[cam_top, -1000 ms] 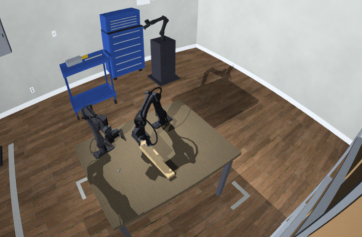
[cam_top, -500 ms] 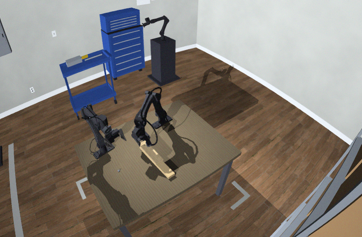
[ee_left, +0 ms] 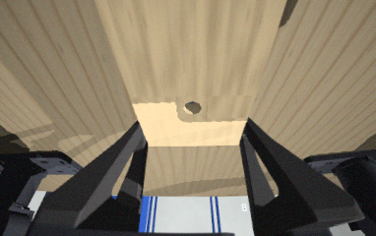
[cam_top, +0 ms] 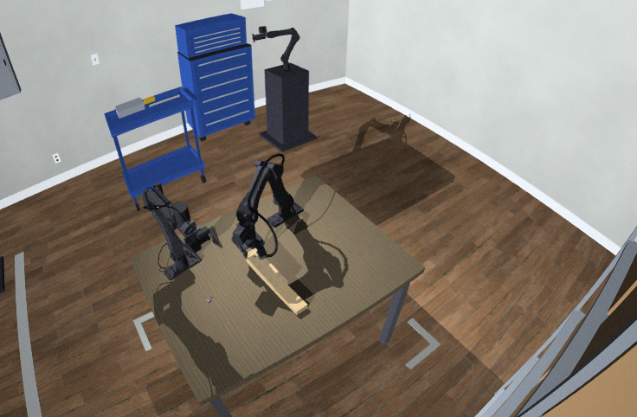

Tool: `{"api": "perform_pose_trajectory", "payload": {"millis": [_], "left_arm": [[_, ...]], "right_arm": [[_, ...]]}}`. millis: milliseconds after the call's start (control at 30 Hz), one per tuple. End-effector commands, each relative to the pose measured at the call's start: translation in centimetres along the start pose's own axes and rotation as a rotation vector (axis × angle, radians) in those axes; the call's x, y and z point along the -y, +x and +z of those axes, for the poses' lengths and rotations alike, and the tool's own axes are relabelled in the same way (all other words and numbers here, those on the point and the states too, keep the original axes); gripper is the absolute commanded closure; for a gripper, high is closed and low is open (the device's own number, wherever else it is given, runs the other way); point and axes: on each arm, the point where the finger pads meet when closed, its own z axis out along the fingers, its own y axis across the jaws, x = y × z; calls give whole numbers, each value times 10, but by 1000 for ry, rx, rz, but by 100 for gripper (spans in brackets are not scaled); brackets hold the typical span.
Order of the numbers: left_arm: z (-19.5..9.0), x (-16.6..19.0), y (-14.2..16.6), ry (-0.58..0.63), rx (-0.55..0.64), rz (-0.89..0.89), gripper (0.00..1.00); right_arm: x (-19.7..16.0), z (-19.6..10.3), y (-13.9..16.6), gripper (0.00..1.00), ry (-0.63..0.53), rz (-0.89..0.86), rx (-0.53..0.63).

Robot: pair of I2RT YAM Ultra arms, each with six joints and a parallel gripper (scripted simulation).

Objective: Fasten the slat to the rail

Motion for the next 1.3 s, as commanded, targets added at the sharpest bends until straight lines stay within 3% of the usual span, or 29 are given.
{"api": "perform_pose_trajectory", "payload": {"millis": [0, 1267], "left_arm": [[4, 3, -5, 9, 19, -10, 28], [15, 0, -3, -1, 13, -5, 28]], "right_arm": [[-1, -1, -7, 0, -9, 5, 17], [-1, -1, -7, 0, -9, 5, 17]]}}
